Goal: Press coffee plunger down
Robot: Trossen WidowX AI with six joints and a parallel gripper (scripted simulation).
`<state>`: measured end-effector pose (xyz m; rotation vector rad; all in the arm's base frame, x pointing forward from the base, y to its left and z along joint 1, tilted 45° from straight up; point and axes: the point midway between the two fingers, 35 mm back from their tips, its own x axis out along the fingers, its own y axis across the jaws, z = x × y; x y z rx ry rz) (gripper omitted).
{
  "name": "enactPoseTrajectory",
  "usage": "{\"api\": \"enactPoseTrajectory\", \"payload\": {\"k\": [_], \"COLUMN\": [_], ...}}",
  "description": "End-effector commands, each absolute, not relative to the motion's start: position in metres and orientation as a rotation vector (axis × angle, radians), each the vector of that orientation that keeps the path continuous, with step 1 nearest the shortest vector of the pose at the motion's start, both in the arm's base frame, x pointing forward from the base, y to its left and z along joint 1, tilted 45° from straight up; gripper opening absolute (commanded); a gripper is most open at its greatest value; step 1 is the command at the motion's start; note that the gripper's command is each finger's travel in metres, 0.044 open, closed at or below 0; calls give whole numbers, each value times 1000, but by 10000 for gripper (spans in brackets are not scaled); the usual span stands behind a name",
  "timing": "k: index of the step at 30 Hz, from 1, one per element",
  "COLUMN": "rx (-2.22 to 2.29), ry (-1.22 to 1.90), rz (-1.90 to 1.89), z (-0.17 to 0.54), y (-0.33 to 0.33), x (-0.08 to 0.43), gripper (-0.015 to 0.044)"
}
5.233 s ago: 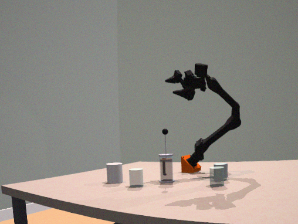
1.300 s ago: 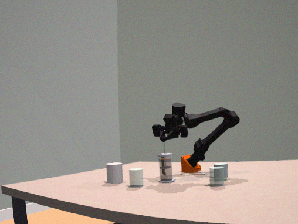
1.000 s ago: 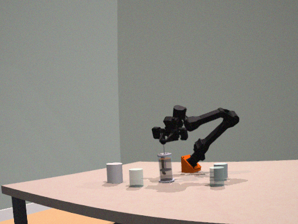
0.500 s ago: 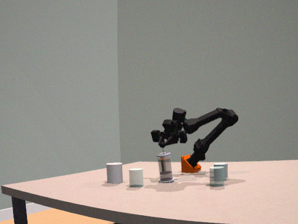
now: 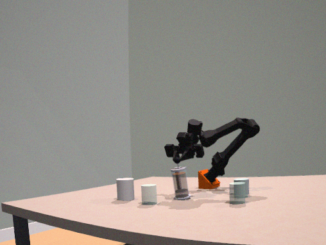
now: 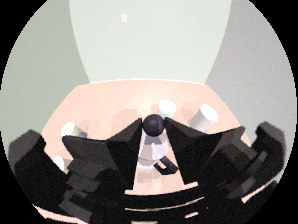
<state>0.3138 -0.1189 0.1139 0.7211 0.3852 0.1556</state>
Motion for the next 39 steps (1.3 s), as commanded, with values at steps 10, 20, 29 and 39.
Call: {"api": "enactPoseTrajectory", "payload": {"k": [10, 20, 29, 39], "rx": [749, 749, 749, 740], "ry": [411, 411, 411, 401], "rz": [176, 176, 175, 169], "z": [106, 105, 105, 107], "y": [-113, -114, -115, -118], "x": [314, 315, 315, 315], "gripper": [118, 118, 118, 118]}}
